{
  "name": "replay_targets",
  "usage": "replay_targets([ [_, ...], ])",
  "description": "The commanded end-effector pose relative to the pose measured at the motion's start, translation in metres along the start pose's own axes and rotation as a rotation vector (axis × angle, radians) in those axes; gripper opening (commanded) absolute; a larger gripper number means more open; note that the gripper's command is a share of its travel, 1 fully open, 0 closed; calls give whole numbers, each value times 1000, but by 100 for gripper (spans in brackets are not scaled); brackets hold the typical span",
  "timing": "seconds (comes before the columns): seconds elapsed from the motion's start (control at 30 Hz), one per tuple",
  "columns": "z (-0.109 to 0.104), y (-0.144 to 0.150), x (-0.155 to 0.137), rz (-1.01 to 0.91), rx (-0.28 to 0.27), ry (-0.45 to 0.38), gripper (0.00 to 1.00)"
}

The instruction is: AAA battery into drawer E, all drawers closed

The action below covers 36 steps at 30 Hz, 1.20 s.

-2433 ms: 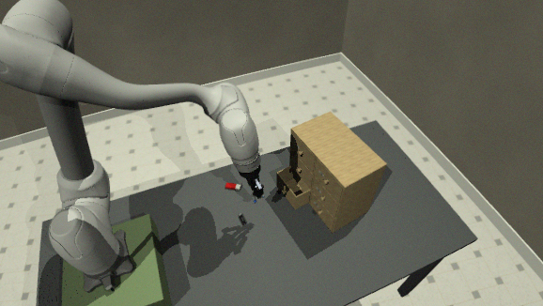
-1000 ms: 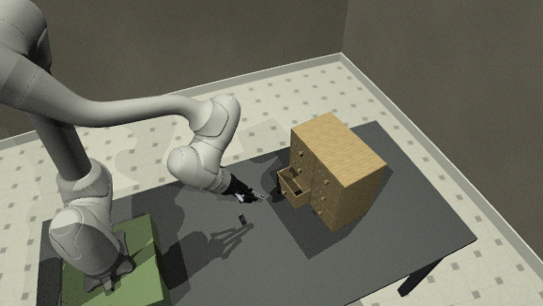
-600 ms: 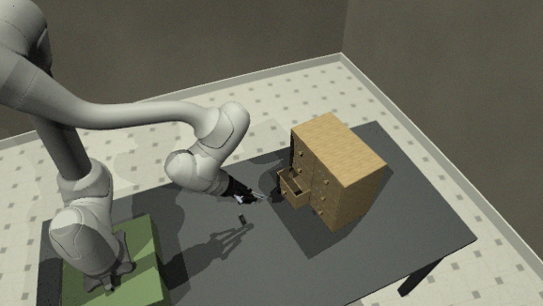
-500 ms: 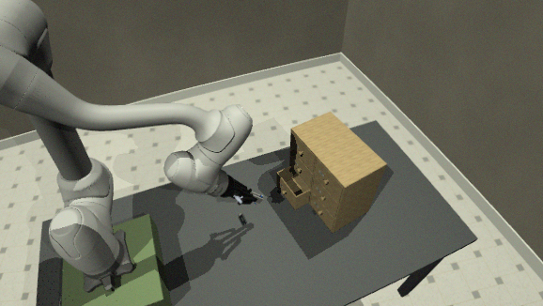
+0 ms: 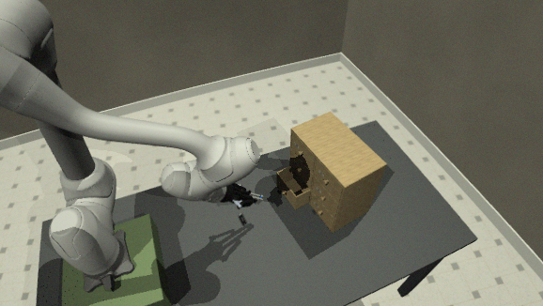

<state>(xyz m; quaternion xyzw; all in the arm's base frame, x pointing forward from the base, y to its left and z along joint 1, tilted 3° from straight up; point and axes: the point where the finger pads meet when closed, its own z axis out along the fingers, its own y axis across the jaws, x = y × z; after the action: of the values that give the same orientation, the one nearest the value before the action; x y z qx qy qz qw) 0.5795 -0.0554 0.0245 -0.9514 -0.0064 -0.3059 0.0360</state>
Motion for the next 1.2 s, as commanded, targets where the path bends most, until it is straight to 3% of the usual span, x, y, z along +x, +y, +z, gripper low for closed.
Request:
replay_targets([
  [0.0,1,-1,-4,-17,-28,277,3],
  [0.6,0,-1,-10,-21,-27,490,3],
  [1.17,0,-1,-11,-22,-27,545,3],
])
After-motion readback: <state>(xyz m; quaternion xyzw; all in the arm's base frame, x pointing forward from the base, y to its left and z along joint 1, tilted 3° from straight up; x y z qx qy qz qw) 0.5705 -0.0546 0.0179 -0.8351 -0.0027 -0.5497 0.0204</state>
